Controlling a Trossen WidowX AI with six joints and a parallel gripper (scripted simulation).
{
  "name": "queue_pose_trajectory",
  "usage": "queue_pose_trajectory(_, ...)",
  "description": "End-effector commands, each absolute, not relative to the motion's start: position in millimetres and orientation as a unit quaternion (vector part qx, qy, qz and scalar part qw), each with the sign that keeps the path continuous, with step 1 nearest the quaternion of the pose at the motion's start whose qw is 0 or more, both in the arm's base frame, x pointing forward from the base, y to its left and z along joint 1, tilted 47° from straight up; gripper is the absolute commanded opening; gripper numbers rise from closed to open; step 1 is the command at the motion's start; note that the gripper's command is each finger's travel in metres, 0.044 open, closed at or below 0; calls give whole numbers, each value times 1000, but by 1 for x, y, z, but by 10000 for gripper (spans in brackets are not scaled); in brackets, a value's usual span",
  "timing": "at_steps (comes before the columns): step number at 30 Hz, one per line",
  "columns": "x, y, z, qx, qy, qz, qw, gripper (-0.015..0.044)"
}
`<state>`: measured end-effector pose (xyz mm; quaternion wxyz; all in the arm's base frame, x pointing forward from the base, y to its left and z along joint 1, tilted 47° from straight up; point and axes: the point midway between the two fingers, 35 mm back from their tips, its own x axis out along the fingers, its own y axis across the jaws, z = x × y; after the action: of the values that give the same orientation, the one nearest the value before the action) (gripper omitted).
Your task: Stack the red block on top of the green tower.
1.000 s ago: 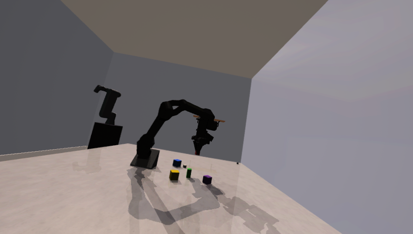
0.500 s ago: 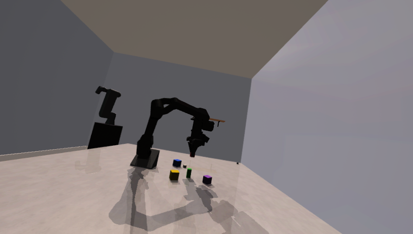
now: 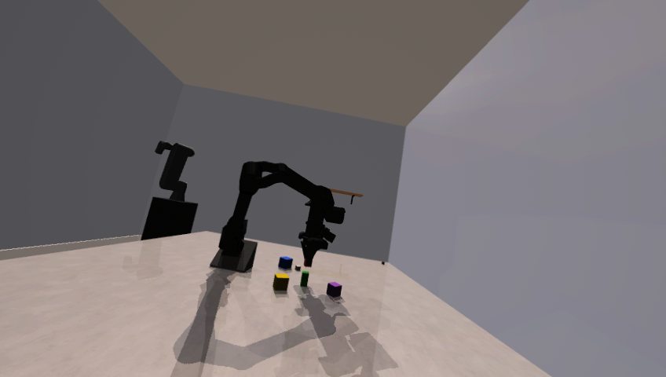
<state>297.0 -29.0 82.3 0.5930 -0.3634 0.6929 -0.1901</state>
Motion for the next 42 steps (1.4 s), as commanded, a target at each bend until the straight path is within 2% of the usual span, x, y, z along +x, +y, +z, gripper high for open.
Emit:
queue_pose_trajectory(1,296,-41,74,-366,692,-191,593,0)
queue_pose_trajectory(25,296,-44,70,-366,691,-191,593,0)
queue_pose_trajectory(42,295,-45,68,-363,693,-191,593,440)
